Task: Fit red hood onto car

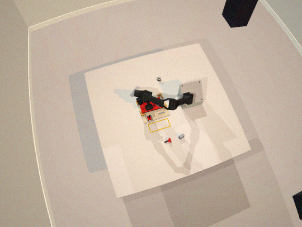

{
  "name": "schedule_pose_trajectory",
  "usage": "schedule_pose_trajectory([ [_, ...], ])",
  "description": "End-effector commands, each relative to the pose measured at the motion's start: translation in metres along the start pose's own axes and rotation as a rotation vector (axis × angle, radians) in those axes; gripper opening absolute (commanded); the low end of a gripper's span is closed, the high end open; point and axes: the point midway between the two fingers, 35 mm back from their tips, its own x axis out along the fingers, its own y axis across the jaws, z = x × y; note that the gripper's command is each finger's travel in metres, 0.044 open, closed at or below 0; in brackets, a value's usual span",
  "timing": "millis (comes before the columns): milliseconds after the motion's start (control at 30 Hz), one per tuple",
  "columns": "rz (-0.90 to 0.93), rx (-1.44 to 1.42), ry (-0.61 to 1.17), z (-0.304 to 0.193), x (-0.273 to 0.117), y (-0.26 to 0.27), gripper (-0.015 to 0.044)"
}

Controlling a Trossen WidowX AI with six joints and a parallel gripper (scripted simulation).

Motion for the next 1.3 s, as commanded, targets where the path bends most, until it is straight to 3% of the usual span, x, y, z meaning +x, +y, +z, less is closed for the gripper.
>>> schedule_pose_trajectory([
  [0,0.005,0.005,-0.002,0.0,0.0,0.001,0.0],
  [1267,0.005,0.006,-0.002,0.0,0.012,0.001,0.0],
])
